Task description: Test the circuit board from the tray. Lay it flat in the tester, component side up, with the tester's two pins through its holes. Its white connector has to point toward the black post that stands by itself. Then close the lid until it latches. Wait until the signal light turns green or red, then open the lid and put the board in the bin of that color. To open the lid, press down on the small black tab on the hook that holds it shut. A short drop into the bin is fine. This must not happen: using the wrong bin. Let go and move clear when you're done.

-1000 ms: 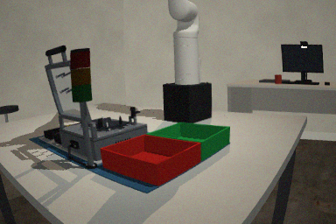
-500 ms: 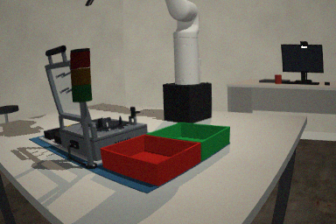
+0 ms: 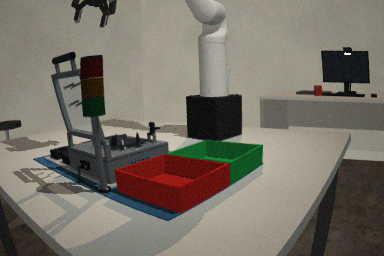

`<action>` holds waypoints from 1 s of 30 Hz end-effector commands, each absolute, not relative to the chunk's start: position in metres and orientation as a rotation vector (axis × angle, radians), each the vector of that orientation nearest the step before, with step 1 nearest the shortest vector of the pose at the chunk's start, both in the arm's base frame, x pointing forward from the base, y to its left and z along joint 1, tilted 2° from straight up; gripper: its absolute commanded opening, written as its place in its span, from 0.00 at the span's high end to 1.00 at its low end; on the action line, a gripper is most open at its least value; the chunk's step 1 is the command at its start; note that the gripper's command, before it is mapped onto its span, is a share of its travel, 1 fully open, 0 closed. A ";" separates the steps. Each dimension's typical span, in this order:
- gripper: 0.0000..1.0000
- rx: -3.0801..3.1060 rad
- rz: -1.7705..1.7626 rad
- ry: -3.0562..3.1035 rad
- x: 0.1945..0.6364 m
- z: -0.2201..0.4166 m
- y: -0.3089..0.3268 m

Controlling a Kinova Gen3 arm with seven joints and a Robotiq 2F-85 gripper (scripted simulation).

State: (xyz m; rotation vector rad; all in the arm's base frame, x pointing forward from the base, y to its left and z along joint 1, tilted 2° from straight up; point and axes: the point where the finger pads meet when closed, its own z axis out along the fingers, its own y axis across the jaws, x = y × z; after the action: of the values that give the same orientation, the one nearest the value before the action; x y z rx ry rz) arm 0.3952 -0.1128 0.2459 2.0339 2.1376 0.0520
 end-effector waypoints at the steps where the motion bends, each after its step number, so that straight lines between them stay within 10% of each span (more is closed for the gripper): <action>1: 0.00 2.067 0.051 2.217 0.387 0.228 -0.120; 30: 0.00 2.109 0.028 2.345 0.364 0.199 -0.135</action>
State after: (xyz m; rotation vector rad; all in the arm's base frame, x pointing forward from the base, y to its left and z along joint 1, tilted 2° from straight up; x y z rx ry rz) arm 0.3645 -0.1331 0.1984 2.1044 2.3433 0.0273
